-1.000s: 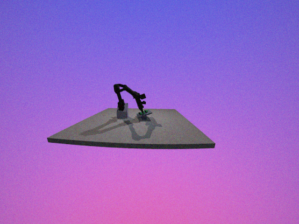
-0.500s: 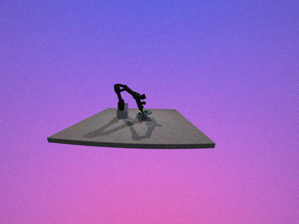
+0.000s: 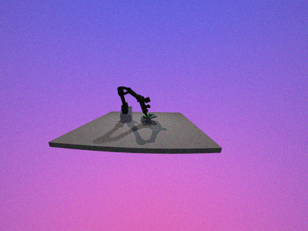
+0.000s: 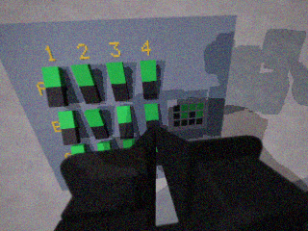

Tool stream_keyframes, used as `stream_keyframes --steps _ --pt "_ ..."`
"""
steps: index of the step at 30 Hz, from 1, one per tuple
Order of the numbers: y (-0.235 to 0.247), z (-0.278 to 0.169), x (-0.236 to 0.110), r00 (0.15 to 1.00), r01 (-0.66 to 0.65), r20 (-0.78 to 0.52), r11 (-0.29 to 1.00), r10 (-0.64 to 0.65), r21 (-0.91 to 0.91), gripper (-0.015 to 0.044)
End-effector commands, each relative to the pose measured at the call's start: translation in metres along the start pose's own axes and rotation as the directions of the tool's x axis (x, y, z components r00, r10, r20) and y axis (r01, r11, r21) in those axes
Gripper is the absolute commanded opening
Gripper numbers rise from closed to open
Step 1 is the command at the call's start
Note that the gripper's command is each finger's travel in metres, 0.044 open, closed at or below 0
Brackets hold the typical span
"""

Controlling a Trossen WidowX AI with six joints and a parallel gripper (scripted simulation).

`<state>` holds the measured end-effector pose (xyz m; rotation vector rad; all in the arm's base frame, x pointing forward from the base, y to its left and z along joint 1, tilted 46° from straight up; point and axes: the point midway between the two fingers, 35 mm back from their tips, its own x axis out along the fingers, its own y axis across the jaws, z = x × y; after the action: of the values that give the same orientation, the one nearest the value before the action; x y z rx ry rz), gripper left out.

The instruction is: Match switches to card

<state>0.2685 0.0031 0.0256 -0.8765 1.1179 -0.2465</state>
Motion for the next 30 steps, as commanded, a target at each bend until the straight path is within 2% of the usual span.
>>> stream_keyframes --steps 1,30 --pt "0.0008 -0.0002 0.0009 1.000 -0.004 0.000 1.000 0.004 -0.003 0.0000" --pt "0.0008 -0.0003 0.0047 1.000 -0.004 0.000 1.000 0.004 -0.003 0.0000"
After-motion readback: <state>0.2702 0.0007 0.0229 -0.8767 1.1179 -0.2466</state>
